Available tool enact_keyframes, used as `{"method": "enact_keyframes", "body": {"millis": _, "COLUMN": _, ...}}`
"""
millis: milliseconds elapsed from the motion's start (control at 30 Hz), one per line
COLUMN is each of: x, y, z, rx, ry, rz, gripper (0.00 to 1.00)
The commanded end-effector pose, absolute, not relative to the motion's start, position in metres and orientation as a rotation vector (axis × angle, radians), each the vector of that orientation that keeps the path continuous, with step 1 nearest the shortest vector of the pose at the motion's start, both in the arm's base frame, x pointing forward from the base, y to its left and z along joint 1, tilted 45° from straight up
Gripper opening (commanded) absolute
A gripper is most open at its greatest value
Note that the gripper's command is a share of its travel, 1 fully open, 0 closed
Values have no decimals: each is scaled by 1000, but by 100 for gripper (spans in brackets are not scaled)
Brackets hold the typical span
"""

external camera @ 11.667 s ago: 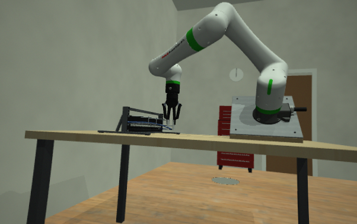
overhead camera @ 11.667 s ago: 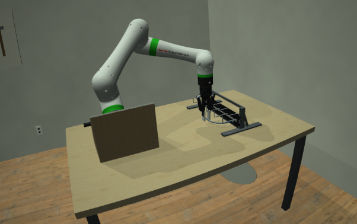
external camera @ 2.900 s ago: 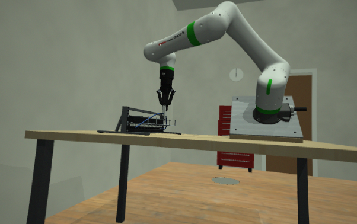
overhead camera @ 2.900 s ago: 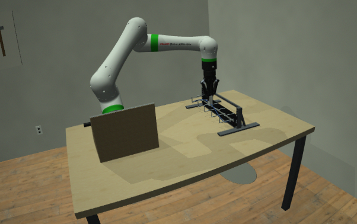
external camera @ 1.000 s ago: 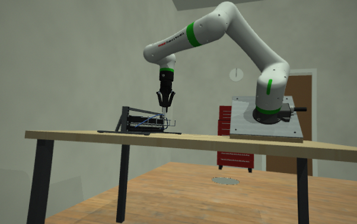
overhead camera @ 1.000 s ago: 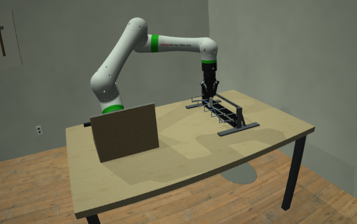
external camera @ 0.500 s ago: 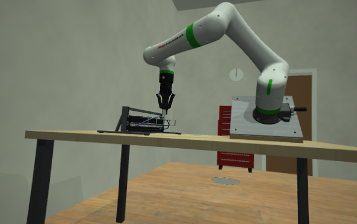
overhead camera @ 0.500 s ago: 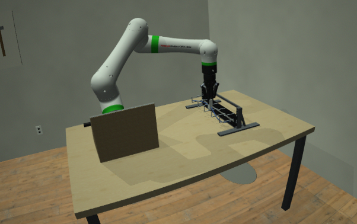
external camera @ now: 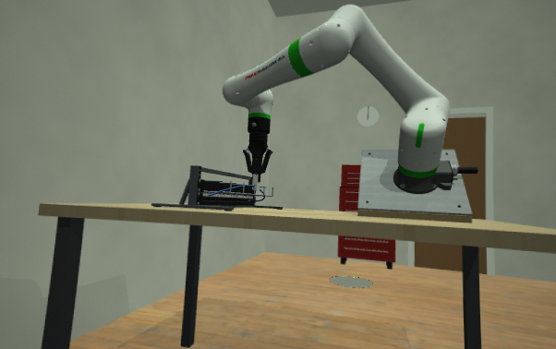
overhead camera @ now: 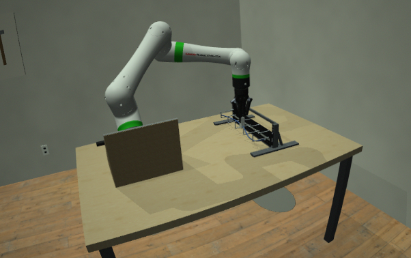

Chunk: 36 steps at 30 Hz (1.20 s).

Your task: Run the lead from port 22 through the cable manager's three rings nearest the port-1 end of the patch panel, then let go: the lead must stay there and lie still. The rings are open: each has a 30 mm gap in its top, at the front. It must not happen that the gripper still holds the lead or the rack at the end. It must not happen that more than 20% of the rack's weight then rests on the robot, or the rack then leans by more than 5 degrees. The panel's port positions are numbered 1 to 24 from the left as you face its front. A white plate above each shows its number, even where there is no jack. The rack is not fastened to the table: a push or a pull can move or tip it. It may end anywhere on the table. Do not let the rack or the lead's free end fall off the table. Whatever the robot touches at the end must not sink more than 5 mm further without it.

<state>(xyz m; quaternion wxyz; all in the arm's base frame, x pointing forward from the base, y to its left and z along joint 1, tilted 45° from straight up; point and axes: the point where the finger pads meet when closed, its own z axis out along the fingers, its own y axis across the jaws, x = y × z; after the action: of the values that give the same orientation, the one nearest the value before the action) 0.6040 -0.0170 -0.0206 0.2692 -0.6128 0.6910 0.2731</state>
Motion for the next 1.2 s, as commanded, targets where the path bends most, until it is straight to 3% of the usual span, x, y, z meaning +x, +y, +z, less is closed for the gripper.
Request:
{"method": "enact_keyframes", "body": {"millis": 0, "x": 604, "y": -14, "z": -23, "rx": -1652, "ry": 1863, "rz": 735, "gripper": 0}}
{"method": "enact_keyframes", "body": {"millis": 1167, "x": 605, "y": -4, "z": -34, "rx": -1652, "ry": 1863, "rz": 735, "gripper": 0}}
